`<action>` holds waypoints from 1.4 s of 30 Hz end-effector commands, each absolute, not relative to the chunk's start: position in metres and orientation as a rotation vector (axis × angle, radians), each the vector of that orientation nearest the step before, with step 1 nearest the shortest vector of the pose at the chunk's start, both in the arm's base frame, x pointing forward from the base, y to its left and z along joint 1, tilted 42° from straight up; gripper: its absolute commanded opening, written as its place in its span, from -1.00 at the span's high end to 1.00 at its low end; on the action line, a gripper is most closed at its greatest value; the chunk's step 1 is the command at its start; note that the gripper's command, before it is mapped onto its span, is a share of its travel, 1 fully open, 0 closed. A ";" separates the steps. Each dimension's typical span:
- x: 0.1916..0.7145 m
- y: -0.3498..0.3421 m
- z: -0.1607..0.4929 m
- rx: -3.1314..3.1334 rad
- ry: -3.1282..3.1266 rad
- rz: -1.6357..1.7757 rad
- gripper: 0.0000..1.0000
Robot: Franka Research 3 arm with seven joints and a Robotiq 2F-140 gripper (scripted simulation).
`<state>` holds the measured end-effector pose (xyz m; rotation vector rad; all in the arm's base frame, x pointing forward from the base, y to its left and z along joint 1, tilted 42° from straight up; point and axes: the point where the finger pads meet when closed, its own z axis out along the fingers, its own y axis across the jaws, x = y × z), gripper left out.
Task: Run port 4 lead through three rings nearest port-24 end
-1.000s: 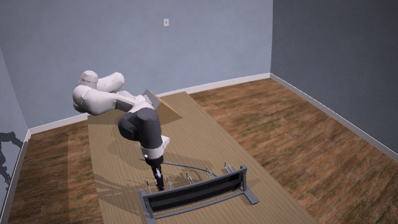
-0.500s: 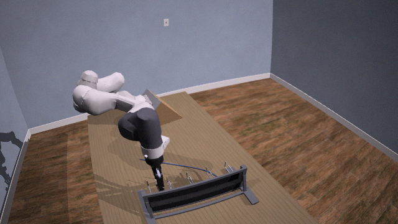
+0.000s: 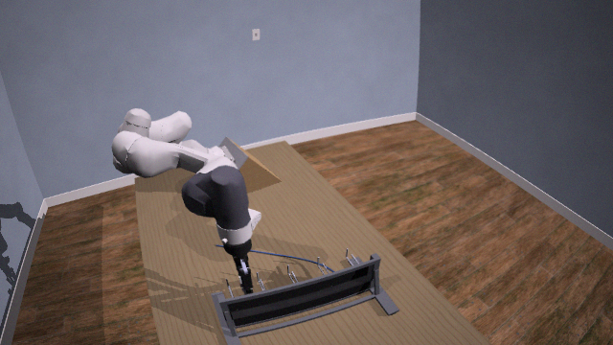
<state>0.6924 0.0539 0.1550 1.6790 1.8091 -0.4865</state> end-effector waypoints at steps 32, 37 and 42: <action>0.679 0.100 0.208 1.671 1.812 -0.490 0.60; 0.678 0.104 0.213 1.671 1.812 -0.490 0.60; 0.678 0.106 0.214 1.671 1.812 -0.490 0.60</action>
